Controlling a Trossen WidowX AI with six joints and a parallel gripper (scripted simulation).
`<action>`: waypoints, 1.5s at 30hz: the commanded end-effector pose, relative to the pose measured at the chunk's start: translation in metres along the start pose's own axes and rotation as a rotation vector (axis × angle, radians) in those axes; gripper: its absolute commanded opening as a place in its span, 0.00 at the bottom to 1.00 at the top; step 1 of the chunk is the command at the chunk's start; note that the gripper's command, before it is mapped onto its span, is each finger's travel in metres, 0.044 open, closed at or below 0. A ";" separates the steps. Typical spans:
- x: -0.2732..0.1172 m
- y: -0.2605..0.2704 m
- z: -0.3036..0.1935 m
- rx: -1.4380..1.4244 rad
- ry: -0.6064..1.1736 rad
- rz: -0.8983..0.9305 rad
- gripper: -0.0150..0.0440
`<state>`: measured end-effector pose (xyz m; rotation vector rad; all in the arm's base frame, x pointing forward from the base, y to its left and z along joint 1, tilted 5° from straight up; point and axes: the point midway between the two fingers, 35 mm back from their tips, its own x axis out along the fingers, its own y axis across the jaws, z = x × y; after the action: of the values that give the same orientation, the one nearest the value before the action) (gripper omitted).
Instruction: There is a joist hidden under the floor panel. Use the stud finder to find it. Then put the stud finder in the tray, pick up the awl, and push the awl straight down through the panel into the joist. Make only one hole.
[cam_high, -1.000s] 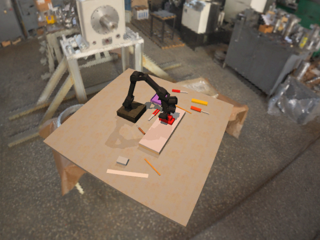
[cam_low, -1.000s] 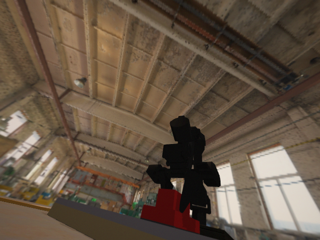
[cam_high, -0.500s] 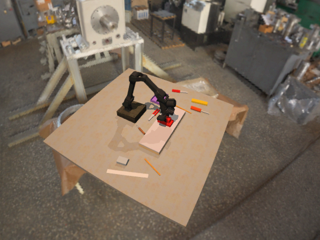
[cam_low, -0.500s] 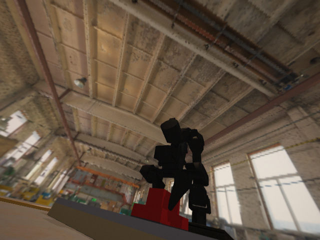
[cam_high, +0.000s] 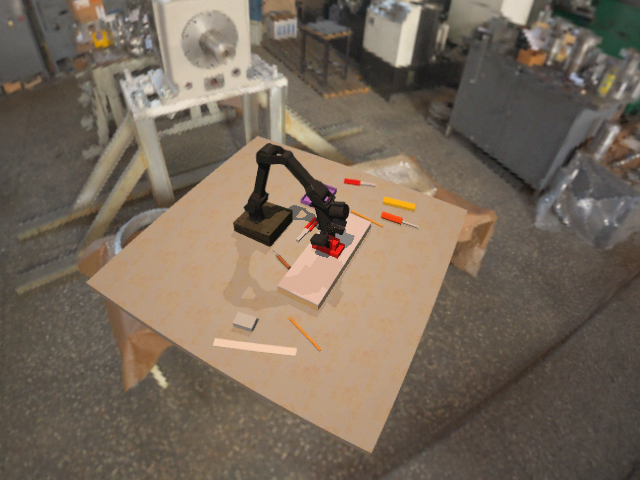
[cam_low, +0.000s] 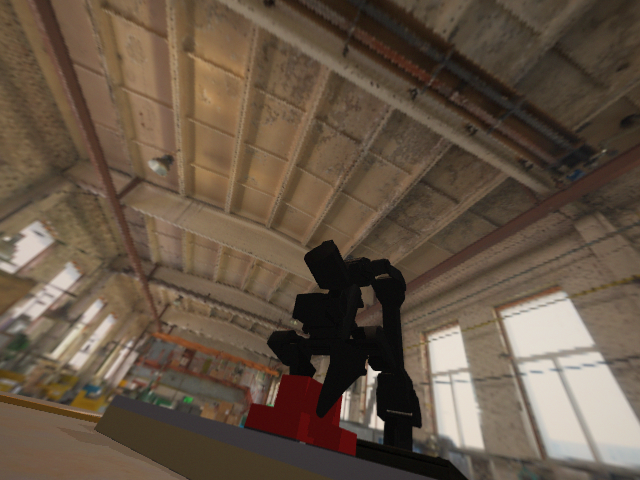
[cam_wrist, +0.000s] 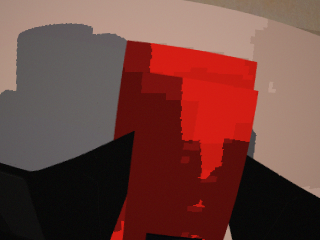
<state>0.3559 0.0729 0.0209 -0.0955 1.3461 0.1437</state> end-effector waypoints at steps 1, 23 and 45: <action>0.000 -0.010 -0.001 0.000 0.001 -0.002 0.25; 0.000 -0.049 -0.001 0.000 0.001 -0.005 0.25; 0.000 -0.087 -0.001 -0.001 0.001 -0.008 0.25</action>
<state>0.3666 -0.0052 0.0203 -0.1012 1.3450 0.1391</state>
